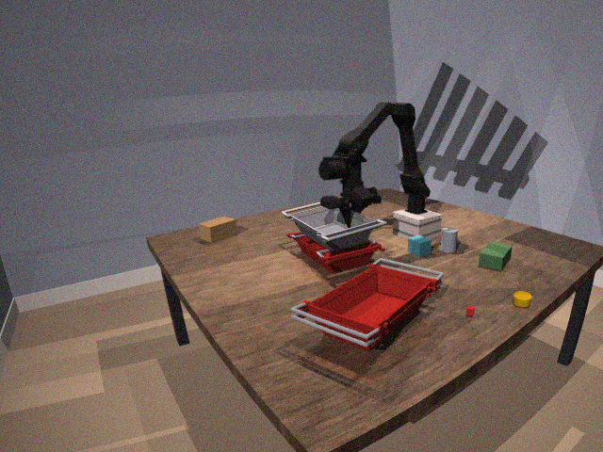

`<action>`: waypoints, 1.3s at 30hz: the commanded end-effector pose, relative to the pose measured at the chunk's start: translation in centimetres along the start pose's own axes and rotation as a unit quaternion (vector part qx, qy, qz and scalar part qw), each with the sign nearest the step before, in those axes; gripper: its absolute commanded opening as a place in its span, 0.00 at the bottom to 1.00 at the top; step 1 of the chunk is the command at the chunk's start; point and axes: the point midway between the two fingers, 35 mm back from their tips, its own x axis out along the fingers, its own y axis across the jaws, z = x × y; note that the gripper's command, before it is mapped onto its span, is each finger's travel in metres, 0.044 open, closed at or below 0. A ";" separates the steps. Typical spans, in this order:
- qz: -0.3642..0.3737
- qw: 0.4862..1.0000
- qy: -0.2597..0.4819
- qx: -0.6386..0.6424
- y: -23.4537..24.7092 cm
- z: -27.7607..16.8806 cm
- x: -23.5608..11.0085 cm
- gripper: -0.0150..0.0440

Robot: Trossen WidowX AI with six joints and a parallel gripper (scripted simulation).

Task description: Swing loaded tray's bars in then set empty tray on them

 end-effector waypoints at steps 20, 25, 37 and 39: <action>0.018 1.000 -0.001 0.001 0.7 0.0 0.7 0.25; 0.018 1.000 -0.001 0.001 0.7 0.0 0.7 0.38; 0.018 1.000 -0.001 0.001 0.7 0.0 0.7 0.68; 0.018 1.000 -0.001 0.001 0.7 0.0 0.7 0.73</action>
